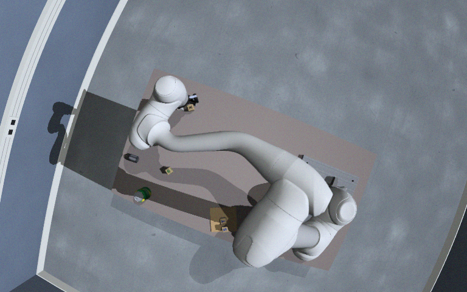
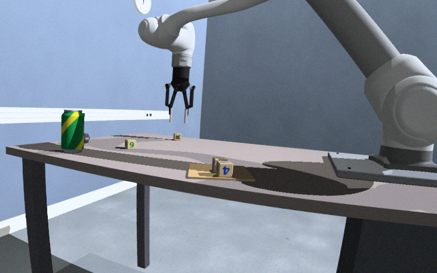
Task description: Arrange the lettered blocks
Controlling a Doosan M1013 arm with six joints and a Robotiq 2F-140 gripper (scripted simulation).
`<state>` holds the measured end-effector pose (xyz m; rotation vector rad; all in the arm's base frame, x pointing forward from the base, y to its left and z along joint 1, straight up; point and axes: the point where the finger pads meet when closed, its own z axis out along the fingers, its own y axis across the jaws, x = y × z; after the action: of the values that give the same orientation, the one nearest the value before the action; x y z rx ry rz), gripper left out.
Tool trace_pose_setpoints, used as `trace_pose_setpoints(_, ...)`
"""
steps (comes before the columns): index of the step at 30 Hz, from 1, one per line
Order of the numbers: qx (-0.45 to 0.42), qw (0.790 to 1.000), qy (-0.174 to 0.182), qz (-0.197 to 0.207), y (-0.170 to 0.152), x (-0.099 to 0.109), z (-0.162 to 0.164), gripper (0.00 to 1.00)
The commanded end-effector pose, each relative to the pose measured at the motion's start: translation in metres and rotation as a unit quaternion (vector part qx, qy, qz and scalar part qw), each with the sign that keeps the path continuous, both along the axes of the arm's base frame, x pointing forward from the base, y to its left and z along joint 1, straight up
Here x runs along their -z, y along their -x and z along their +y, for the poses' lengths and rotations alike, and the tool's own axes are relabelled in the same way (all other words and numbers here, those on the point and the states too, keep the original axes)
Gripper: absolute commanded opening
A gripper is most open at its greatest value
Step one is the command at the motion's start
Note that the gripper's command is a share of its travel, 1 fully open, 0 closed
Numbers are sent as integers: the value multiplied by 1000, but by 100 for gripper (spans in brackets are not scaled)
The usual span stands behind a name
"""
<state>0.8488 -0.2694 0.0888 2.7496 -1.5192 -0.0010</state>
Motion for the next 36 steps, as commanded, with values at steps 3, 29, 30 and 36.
trace_pose_setpoints(3,0,1000,0,-1,0,6,0,46)
trace_pose_setpoints(29,0,1000,0,-1,-1,35,0,46)
trace_pose_setpoints(30,0,1000,0,-1,-1,35,0,46)
trace_pose_setpoints(36,0,1000,0,-1,-1,36,0,46)
